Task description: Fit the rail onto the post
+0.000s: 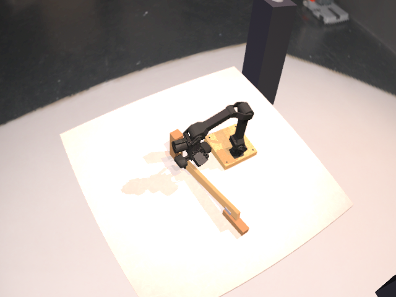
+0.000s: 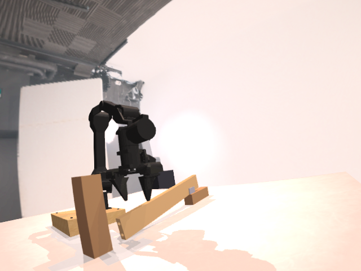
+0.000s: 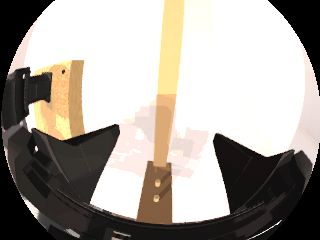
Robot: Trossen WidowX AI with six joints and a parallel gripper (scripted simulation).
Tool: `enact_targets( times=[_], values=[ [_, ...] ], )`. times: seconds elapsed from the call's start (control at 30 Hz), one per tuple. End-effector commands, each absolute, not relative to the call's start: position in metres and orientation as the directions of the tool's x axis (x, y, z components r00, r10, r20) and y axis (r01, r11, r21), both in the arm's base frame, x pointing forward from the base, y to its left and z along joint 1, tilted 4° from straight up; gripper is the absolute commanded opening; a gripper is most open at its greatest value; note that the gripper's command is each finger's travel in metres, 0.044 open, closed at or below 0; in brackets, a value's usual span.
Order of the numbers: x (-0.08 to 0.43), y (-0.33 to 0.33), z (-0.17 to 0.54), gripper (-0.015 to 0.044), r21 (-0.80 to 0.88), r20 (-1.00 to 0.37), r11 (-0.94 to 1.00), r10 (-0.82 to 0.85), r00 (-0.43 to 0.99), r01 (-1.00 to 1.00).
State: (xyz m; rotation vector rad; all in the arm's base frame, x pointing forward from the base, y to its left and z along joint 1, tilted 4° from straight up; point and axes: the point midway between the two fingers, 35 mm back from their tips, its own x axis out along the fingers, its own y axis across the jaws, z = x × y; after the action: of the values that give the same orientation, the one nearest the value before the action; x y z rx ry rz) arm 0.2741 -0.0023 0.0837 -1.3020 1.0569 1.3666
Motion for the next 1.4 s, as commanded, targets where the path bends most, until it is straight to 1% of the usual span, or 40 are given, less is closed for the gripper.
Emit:
enact_targets(
  times=[0.0,1.37],
  values=[
    [0.271,-0.003,0.080,0.0440,-0.009,-0.997,-0.184,0.071,-0.004,-0.983],
    [0.270,0.002,0.014,0.0440,-0.009,-0.997,-0.184,0.071,-0.004,-0.983]
  ],
)
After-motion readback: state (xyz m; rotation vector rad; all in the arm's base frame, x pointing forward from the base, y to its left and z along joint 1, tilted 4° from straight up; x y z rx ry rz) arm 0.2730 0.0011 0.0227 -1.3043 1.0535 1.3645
